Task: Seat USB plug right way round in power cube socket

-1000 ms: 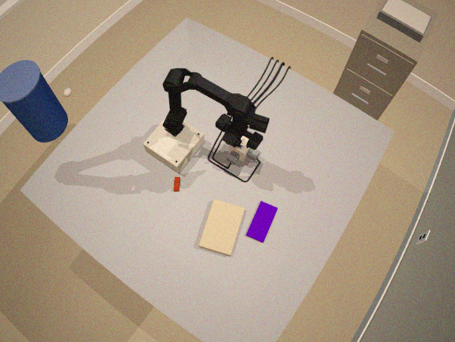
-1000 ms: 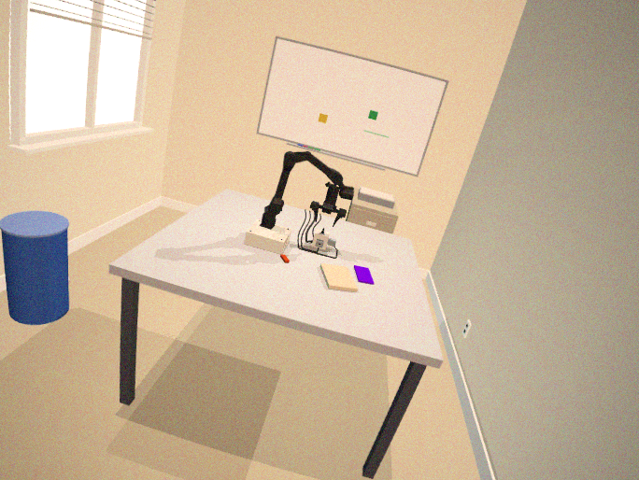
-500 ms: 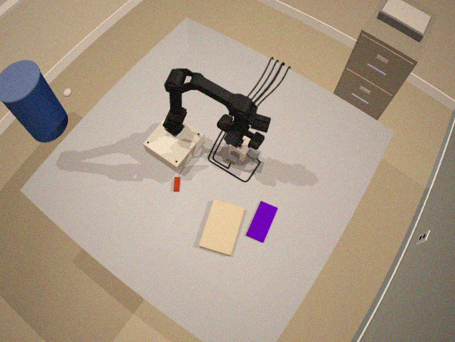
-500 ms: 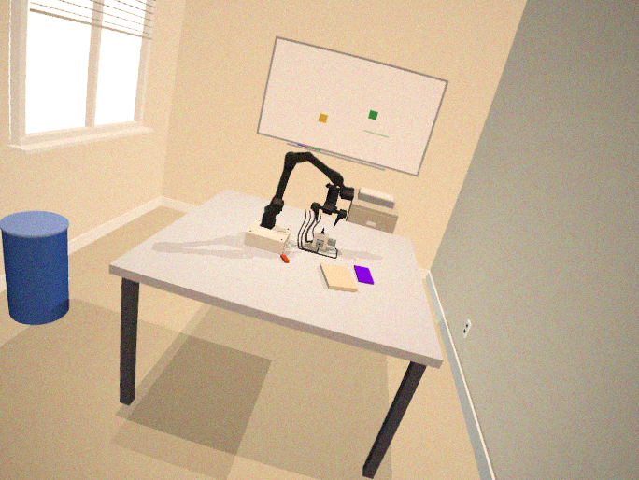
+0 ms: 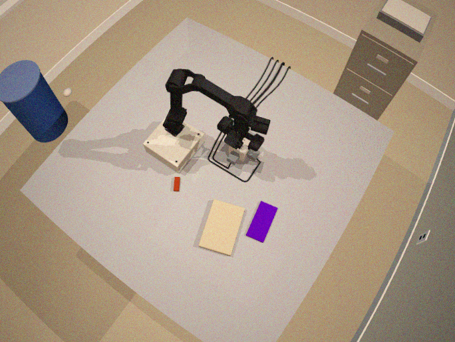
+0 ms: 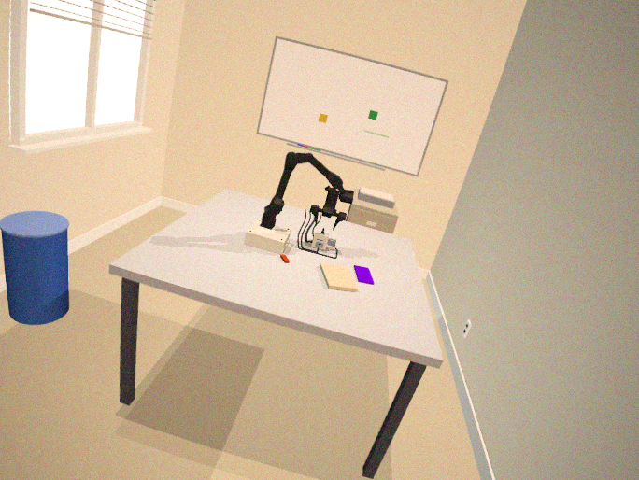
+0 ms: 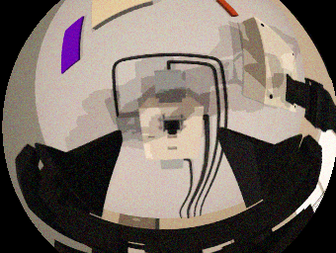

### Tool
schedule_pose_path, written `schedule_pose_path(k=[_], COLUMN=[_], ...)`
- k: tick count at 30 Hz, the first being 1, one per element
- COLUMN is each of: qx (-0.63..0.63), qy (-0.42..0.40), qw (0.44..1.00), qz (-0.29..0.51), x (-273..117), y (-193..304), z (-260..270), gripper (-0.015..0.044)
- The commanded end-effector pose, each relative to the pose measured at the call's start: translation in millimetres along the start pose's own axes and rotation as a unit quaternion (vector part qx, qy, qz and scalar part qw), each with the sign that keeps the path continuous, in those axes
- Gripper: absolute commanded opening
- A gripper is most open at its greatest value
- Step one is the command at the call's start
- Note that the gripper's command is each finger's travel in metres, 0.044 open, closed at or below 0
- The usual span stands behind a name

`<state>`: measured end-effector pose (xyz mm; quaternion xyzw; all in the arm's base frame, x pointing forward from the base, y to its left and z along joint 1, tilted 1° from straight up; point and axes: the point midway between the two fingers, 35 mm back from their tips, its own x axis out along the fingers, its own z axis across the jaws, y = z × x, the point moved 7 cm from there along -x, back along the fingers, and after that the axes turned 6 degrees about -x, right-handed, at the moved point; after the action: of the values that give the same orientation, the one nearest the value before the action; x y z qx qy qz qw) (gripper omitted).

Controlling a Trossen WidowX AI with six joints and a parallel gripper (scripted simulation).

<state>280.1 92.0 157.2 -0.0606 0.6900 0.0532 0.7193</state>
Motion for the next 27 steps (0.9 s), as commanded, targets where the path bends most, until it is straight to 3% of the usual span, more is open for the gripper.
schedule_pose_path(k=[1,10,26,27], qx=[0.003,0.003,0.0,0.0], qy=[0.003,0.003,0.002,0.002], qw=[1.0,1.0,1.0,1.0], qz=[-0.001,-0.002,0.0,0.0], x=[5.9,9.0,7.2,7.2], y=[-0.3,-0.3,-0.1,-0.1], z=[-0.9,-1.0,-0.4,-0.4], gripper=[0.044,0.044,0.002,0.0013])
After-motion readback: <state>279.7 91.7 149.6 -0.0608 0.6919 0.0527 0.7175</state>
